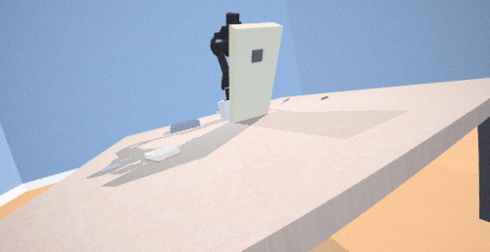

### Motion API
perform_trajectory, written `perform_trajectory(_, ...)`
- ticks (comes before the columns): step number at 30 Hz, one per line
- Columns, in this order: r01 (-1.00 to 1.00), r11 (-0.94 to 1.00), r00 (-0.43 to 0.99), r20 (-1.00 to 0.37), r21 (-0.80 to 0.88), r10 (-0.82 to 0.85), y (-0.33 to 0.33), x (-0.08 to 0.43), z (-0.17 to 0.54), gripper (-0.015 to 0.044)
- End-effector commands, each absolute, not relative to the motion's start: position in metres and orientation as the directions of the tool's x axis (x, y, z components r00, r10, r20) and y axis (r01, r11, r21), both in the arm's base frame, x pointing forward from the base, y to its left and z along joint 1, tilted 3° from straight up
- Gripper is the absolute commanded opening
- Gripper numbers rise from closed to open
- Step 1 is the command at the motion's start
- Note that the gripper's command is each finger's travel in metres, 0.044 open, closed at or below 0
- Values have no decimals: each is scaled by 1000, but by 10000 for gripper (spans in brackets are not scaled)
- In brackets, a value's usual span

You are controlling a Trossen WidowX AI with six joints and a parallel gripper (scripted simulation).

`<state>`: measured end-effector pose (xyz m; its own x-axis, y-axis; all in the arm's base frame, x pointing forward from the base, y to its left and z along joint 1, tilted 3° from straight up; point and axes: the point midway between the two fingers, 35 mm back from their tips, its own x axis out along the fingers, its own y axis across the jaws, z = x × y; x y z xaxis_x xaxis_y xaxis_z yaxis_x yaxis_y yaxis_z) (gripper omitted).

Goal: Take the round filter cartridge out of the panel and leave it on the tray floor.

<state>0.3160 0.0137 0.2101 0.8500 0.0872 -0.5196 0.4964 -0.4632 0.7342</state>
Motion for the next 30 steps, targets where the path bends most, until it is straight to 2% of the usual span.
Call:
perform_trajectory(1, 492, -467, 852, -518, 735, 83, 13, 321, 208, 113)
perform_trajectory(17, 492, -467, 852, -517, 735, 83, 13, 324, 206, 113)
perform_trajectory(26, 495, -464, 851, -519, 735, 86, 14, 317, 209, 52)
perform_trajectory(28, 495, -464, 851, -519, 735, 86, 14, 317, 209, 0)
perform_trajectory(30, 496, -459, 851, -519, 737, 85, 14, 317, 209, 0)
